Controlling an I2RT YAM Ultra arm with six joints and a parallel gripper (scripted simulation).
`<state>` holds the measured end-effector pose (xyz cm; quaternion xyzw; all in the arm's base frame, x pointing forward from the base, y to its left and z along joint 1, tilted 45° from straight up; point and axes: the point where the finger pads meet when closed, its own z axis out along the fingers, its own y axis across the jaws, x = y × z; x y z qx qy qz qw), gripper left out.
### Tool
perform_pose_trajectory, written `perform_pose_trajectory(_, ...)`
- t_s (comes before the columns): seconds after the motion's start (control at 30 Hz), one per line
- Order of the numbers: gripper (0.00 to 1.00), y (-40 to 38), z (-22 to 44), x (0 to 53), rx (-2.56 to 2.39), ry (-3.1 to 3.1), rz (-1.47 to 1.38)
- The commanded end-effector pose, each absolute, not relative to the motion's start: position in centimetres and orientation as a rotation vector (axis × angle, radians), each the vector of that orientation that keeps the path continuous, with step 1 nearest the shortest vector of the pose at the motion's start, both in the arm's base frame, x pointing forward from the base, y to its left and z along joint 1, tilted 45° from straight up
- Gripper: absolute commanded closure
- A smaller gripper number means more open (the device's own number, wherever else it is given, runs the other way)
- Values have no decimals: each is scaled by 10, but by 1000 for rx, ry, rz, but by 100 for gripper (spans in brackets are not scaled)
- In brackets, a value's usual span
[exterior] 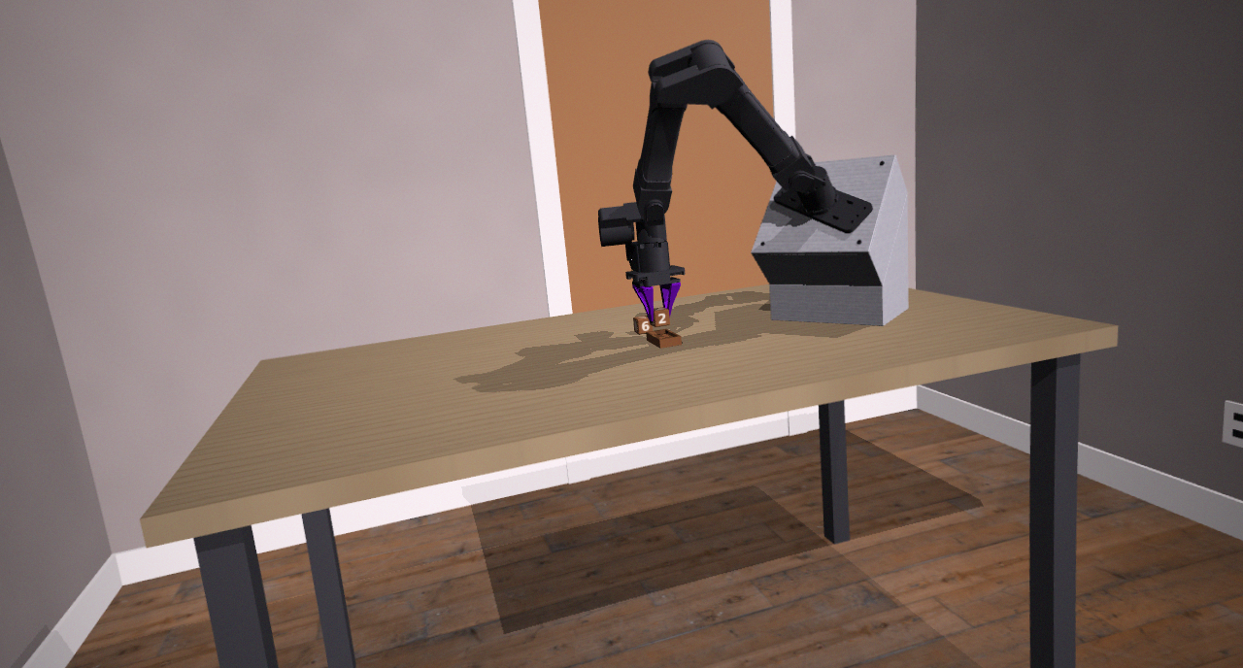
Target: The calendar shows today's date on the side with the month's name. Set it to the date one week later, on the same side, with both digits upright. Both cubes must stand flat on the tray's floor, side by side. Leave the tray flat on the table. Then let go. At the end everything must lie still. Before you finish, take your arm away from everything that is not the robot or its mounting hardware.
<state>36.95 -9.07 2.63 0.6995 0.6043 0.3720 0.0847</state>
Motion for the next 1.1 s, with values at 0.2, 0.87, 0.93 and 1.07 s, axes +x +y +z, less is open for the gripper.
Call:
perform_pose_trajectory(0.2, 73, -94, 24, 375, 2086, 1781, 1097)
perform_pose_trajectory(0.87, 73, -92, 20, 378, 2086, 1781, 1097)
perform_pose_trajectory(0.93, 73, -92, 20, 378, 2086, 1781, 1097)
perform_pose_trajectory(1.07, 73, -92, 20, 378, 2086, 1781, 1097)
